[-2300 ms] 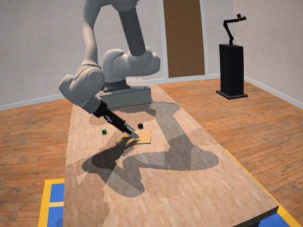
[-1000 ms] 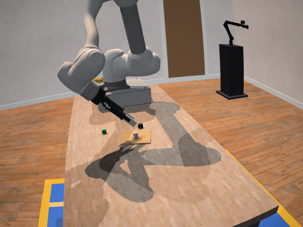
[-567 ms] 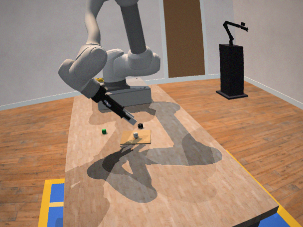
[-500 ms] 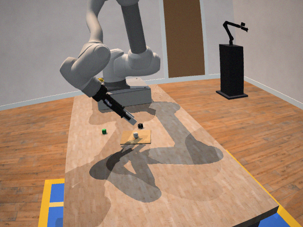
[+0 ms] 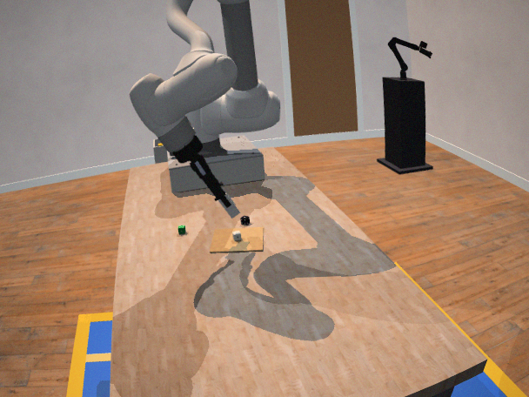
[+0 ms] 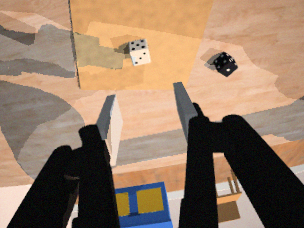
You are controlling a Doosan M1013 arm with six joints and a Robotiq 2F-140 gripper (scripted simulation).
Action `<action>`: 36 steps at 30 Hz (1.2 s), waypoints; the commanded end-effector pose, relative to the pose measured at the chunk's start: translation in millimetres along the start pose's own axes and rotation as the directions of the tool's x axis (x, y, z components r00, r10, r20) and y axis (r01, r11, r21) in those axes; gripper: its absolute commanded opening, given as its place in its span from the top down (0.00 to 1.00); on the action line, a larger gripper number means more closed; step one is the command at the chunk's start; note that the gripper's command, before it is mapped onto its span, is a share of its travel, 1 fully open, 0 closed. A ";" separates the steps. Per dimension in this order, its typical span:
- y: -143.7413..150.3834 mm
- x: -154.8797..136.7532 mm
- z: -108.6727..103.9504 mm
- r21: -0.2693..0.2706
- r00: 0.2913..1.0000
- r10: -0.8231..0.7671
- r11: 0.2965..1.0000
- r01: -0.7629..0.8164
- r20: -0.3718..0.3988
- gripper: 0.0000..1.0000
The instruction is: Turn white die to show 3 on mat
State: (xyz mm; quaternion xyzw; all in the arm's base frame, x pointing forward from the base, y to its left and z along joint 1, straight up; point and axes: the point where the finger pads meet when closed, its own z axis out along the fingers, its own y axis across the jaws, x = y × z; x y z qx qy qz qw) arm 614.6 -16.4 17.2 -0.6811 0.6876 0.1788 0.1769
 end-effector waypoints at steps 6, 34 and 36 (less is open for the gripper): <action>2.0 -2.3 1.7 -0.009 0.985 0.003 1.000 -0.005 -0.175 0.67; -0.6 -17.7 3.8 0.002 0.873 0.001 1.000 0.000 -0.488 0.00; -0.6 -17.7 3.8 0.002 0.873 0.001 1.000 0.000 -0.488 0.00</action>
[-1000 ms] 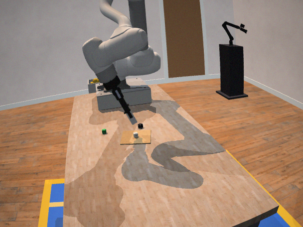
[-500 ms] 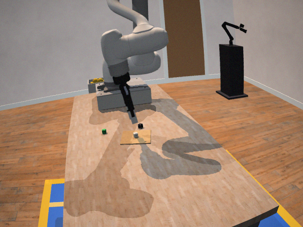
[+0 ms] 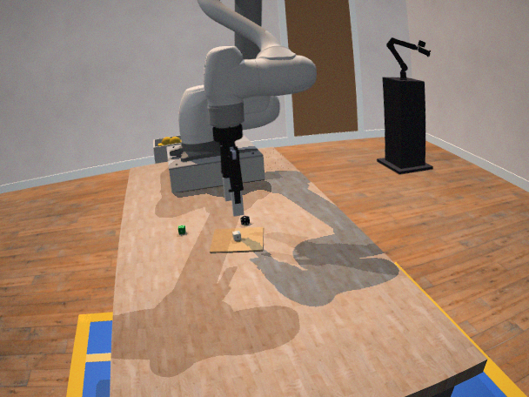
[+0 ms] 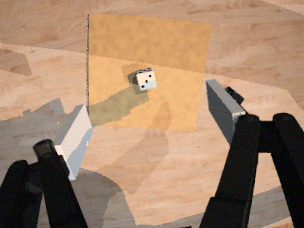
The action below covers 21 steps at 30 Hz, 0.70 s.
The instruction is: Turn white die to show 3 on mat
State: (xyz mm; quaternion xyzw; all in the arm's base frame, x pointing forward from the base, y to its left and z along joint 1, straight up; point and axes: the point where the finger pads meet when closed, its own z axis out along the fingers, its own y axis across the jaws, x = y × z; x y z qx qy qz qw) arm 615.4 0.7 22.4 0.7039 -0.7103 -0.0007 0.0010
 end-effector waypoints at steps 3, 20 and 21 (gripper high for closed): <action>0.0 -0.2 -0.1 0.000 1.000 0.000 1.000 0.000 -0.001 0.00; 0.1 -0.2 -9.1 0.000 1.000 0.000 1.000 0.000 -0.001 0.00; 0.1 -0.2 -12.2 0.000 1.000 0.000 1.000 0.000 -0.001 0.00</action>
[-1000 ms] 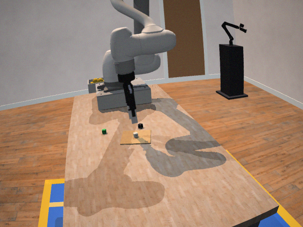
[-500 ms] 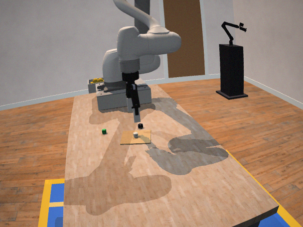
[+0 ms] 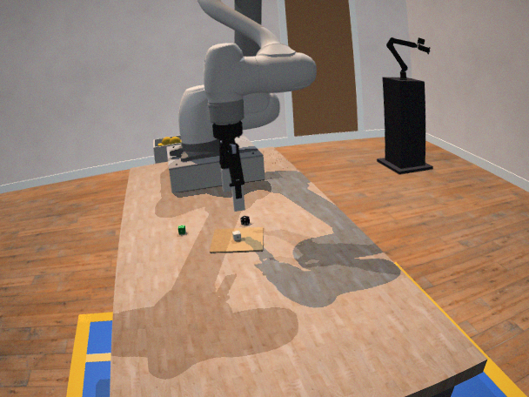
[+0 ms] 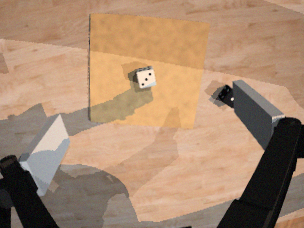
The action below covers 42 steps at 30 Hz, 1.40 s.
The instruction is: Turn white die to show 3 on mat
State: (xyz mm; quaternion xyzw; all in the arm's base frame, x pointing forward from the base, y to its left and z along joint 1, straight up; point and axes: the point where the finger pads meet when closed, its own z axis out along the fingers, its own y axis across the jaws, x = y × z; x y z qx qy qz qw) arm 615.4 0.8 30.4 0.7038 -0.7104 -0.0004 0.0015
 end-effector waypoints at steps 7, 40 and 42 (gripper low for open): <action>0.0 0.0 -35.6 0.000 1.000 0.000 1.000 0.000 0.000 0.00; 0.0 0.0 -73.1 0.000 1.000 0.000 1.000 0.000 0.000 0.00; 0.0 0.0 -73.1 0.000 1.000 0.000 1.000 0.000 0.000 0.00</action>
